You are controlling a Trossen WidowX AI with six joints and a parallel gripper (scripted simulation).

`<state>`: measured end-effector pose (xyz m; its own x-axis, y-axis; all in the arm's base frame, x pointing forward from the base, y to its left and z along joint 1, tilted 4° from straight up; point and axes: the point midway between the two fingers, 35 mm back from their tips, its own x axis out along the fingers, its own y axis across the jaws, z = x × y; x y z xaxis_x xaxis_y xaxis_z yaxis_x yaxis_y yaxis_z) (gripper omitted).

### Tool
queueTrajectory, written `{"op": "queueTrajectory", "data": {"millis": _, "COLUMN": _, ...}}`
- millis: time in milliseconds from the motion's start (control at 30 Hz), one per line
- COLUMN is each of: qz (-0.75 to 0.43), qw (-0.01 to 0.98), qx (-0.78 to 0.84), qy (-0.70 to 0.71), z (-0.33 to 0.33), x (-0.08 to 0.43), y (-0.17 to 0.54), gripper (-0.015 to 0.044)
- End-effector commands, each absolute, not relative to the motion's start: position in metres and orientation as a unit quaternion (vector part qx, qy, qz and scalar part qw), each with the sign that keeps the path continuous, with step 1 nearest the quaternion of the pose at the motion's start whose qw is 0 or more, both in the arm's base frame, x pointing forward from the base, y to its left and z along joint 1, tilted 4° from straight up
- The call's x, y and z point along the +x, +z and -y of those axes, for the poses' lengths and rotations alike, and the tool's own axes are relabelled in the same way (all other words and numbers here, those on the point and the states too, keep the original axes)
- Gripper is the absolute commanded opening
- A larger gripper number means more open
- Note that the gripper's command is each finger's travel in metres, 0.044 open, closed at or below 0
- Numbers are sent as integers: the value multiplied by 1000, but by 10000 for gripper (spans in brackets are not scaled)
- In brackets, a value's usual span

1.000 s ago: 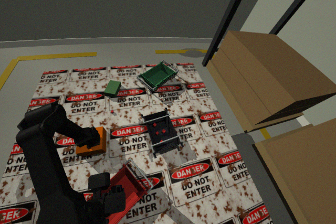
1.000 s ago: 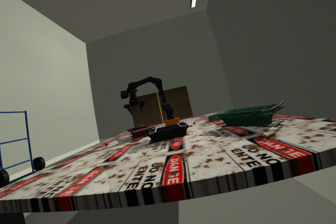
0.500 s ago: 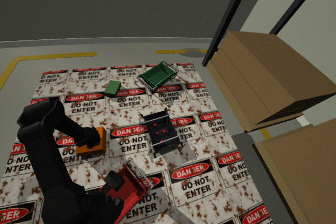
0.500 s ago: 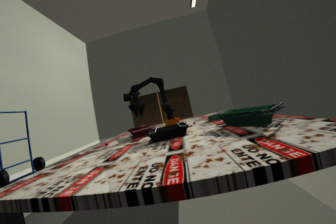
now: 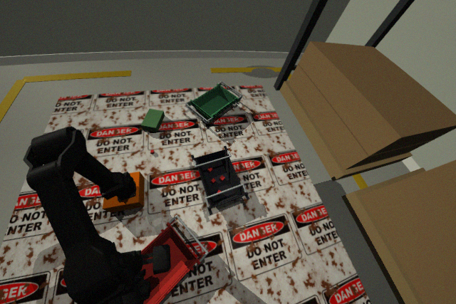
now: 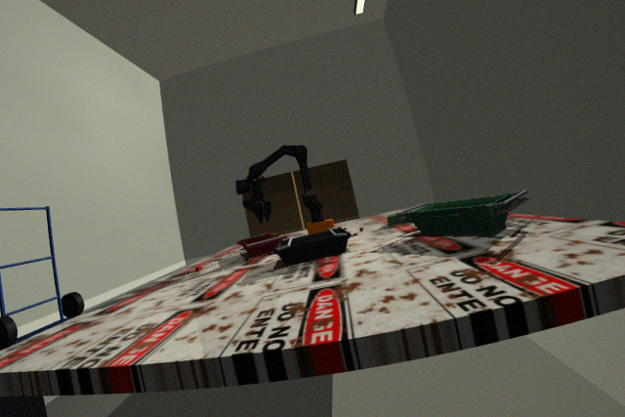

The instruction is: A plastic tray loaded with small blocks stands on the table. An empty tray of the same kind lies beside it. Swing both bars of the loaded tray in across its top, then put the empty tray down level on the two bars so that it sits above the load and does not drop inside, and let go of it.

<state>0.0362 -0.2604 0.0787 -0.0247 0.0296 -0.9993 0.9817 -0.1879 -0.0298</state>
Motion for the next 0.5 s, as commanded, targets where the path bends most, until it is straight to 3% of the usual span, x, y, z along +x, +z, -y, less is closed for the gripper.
{"op": "queueTrajectory", "data": {"millis": 0, "qz": -193, "qw": 162, "qx": 675, "qy": -693, "z": 227, "x": 23, "y": 46, "gripper": 440}}
{"op": "queueTrajectory", "data": {"millis": 467, "qz": -158, "qw": 128, "qx": 683, "qy": -702, "z": 225, "x": 22, "y": 44, "gripper": 440}}
